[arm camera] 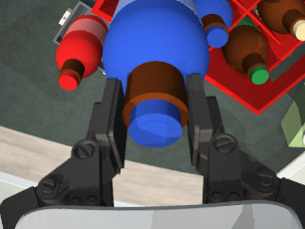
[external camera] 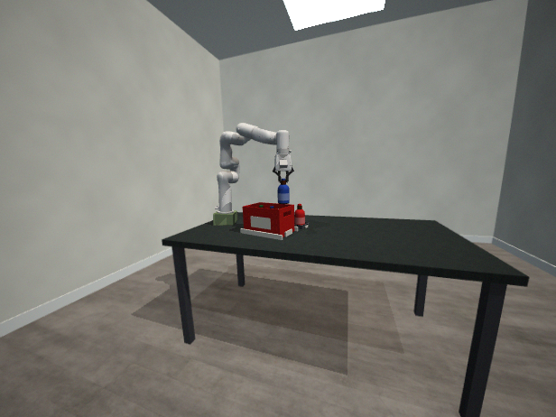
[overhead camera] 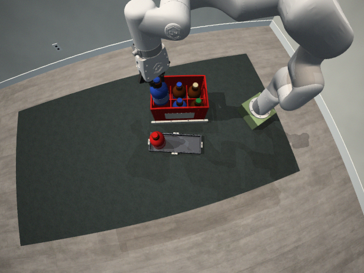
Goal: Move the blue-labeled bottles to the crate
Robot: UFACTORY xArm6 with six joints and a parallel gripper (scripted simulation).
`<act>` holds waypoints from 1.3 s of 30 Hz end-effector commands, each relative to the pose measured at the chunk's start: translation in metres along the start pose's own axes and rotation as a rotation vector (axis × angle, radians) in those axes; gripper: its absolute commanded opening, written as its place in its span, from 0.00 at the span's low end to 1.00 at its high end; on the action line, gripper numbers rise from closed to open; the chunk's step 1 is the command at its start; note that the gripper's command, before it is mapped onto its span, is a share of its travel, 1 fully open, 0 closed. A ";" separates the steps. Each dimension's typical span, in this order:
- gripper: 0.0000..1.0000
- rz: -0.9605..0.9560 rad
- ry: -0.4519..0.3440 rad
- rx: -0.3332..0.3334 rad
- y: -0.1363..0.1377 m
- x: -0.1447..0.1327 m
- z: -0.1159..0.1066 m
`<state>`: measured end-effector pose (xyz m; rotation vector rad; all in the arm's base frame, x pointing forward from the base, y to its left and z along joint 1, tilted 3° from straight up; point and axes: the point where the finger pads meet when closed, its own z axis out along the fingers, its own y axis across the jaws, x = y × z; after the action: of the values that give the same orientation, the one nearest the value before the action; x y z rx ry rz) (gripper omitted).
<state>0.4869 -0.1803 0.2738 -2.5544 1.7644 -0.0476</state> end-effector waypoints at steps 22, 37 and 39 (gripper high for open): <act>0.00 0.000 0.004 0.004 -0.001 0.006 -0.002; 0.00 0.000 0.004 0.004 -0.001 0.006 -0.002; 0.00 0.000 0.004 0.004 -0.001 0.006 -0.002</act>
<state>0.4888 -0.1856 0.2738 -2.5544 1.7643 -0.0474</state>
